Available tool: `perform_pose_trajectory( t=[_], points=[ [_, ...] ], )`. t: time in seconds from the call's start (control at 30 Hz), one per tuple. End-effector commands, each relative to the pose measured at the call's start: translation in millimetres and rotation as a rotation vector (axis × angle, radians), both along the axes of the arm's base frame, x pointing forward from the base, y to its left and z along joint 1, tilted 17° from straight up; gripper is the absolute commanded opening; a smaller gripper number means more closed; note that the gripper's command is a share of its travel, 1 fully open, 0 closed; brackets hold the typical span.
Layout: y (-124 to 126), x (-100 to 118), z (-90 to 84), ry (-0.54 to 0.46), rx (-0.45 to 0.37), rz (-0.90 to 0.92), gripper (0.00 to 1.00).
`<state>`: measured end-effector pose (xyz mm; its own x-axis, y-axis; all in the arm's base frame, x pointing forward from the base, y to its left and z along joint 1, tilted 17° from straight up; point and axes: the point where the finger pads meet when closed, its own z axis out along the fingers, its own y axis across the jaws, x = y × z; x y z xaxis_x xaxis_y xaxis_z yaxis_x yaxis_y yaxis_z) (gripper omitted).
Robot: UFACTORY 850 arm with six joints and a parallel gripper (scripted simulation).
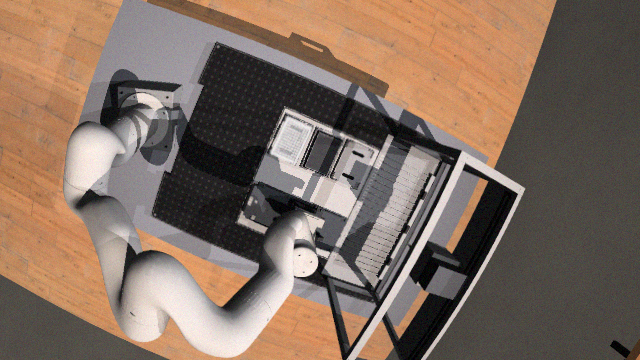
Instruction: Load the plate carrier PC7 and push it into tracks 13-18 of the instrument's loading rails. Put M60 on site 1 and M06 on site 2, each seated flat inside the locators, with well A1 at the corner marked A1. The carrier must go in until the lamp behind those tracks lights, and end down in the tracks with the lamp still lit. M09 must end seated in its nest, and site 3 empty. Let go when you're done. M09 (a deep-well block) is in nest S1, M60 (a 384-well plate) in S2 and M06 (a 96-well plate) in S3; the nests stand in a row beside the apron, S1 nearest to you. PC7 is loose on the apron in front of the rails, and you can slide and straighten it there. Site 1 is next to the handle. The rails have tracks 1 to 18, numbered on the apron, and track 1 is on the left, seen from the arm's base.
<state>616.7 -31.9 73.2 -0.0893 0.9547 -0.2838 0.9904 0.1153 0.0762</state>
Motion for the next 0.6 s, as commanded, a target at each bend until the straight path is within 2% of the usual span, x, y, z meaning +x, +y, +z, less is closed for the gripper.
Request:
perform_pose_trajectory(
  t=[0.0, 0.57],
  points=[
    [-0.4, 1.4, -1.2, -0.002, 0.000, 0.000, 0.00],
    [-3.1, 2.4, -10.8, -0.002, 0.000, 0.000, 0.00]
  ],
)
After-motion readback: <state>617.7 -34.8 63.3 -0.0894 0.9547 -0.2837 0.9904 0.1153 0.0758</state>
